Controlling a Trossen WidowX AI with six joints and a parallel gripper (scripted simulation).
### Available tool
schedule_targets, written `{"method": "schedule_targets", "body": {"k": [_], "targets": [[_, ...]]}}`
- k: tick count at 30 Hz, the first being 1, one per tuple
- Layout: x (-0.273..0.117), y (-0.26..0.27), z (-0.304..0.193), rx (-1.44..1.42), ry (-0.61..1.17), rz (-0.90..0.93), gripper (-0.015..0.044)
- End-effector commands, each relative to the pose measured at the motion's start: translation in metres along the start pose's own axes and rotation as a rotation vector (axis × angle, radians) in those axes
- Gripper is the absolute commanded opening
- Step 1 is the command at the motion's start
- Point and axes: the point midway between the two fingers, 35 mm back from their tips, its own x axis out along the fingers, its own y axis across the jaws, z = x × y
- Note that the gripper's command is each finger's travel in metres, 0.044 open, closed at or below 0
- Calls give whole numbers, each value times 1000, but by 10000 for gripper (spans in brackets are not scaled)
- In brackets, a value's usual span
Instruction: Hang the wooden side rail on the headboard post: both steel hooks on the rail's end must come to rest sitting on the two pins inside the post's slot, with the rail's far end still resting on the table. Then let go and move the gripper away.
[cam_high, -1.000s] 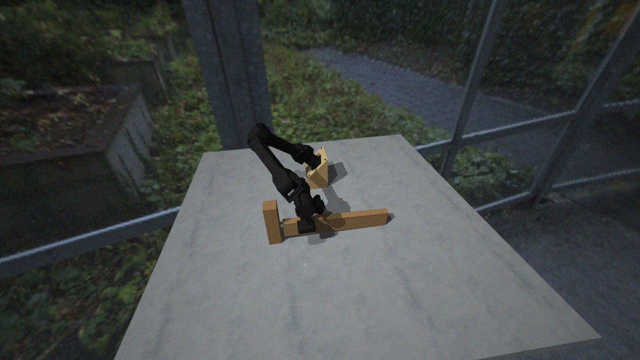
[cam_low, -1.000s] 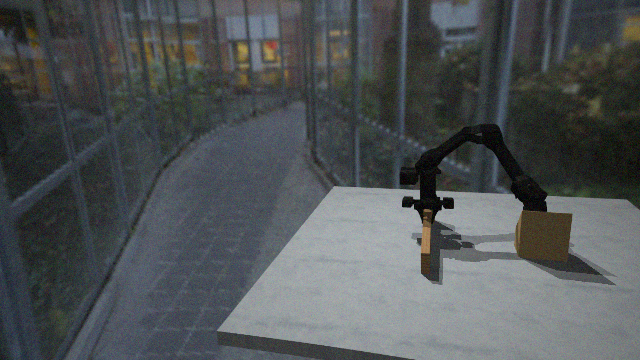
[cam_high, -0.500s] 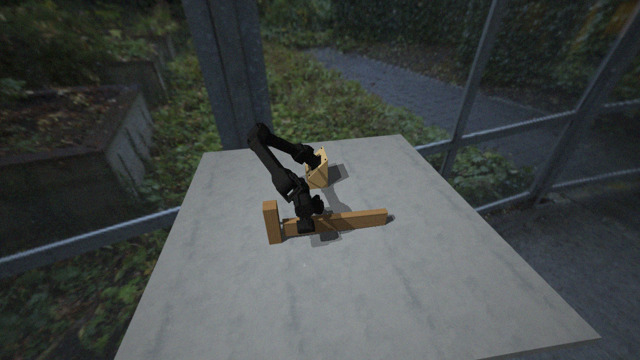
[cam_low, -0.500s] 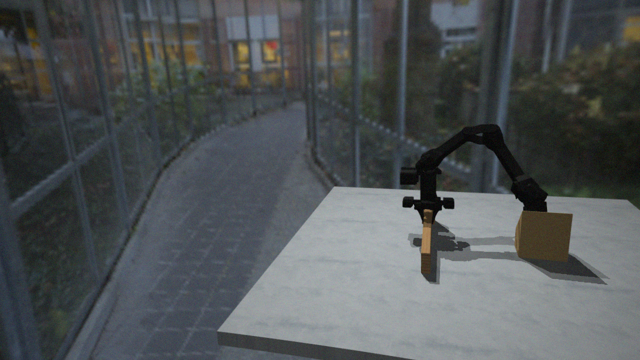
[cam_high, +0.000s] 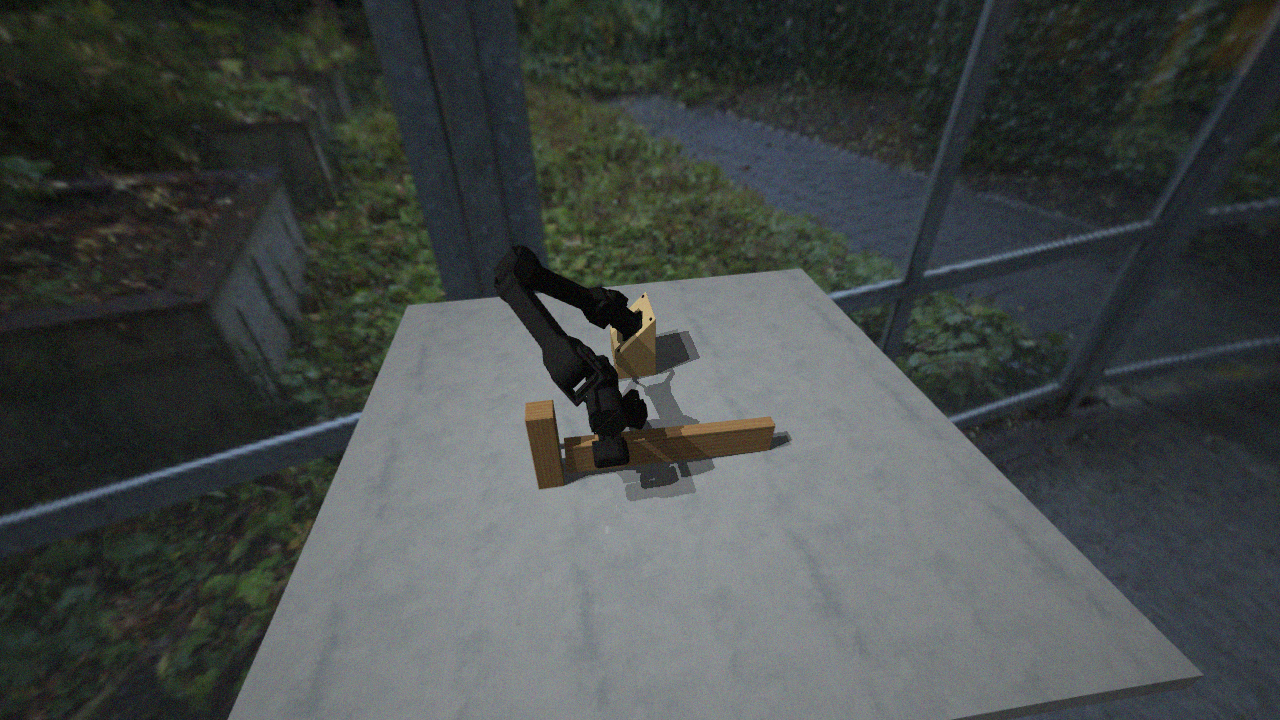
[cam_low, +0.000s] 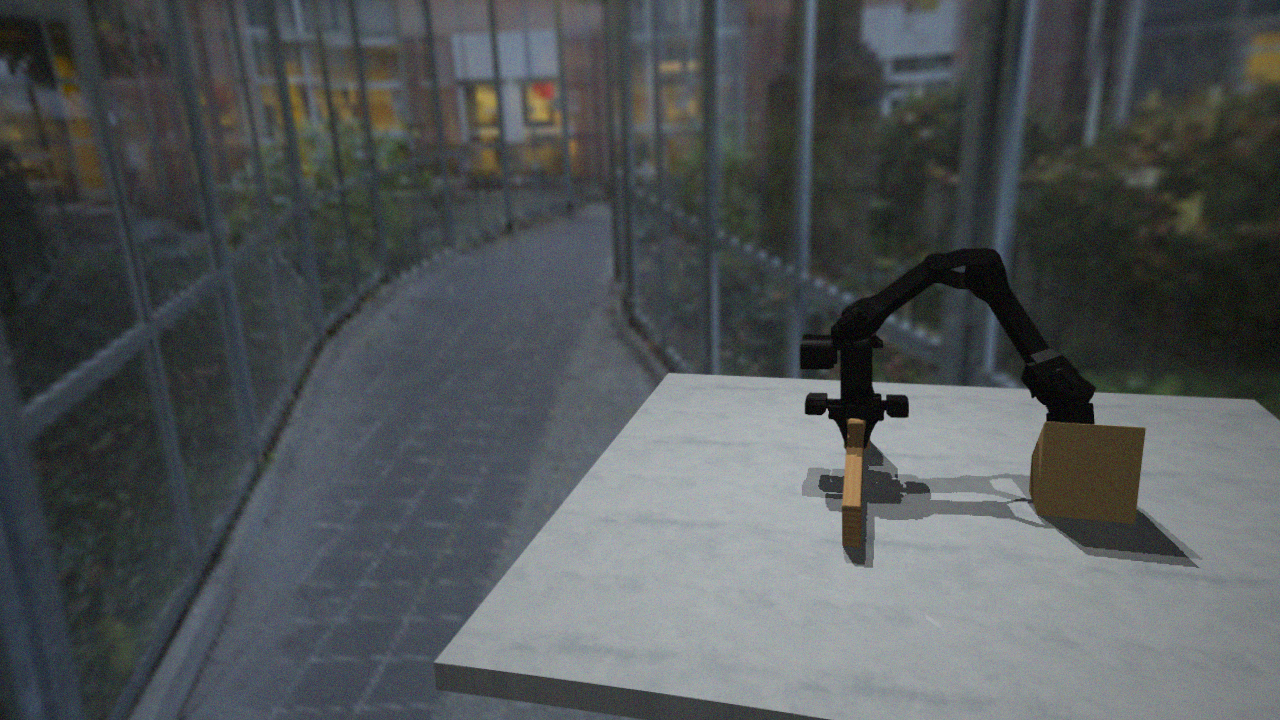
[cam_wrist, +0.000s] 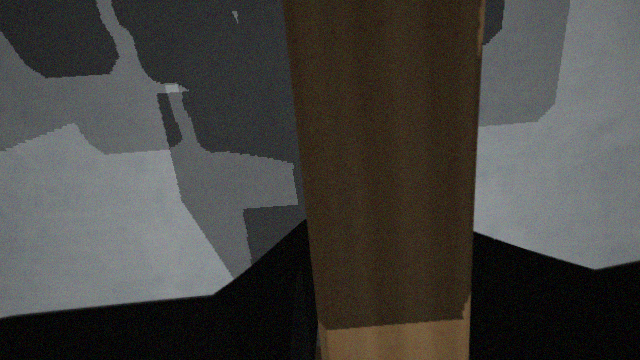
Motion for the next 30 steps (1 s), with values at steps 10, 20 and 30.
{"method": "schedule_targets", "body": {"k": [10,20,30], "targets": [[-7,-4,-5,4,2,-20,0],[-6,-3,-6,4,2,-20,0],[-6,-2,-7,4,2,-20,0]]}}
